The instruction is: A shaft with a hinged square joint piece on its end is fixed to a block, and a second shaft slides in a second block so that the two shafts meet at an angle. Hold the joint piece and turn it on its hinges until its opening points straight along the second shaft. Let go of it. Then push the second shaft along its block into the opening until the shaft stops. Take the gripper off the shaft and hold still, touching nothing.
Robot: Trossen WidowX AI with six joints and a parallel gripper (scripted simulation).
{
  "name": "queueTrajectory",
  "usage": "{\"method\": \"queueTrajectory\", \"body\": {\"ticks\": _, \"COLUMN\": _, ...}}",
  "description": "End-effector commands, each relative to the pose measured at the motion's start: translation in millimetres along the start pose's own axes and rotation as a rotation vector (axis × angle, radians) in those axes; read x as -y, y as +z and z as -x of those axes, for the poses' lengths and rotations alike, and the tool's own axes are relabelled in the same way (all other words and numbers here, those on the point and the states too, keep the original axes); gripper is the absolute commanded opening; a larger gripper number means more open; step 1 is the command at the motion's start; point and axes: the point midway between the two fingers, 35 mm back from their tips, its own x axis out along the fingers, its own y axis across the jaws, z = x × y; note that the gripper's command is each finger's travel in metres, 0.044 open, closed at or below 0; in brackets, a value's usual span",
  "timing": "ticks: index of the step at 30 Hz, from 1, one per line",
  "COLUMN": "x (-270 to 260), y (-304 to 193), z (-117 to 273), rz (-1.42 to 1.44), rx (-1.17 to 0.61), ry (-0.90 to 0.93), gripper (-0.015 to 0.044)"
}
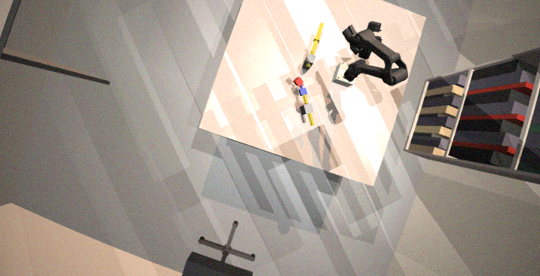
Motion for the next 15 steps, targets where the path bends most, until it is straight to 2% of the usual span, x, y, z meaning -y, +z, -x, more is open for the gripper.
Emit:
{"method": "queueTrajectory", "body": {"ticks": 1, "x": -0.4, "y": 0.2, "z": 0.0, "rz": -0.004, "rx": 0.0, "ry": -0.003, "gripper": 0.0426}}
{"method": "queueTrajectory", "body": {"ticks": 2, "x": -1.4, "y": 0.7, "z": 0.2, "rz": -0.018, "rx": 0.002, "ry": -0.011, "gripper": 0.044}}
{"method": "queueTrajectory", "body": {"ticks": 15, "x": -28.0, "y": 15.6, "z": 3.3, "rz": -0.371, "rx": 0.089, "ry": -0.216, "gripper": 0.044}}
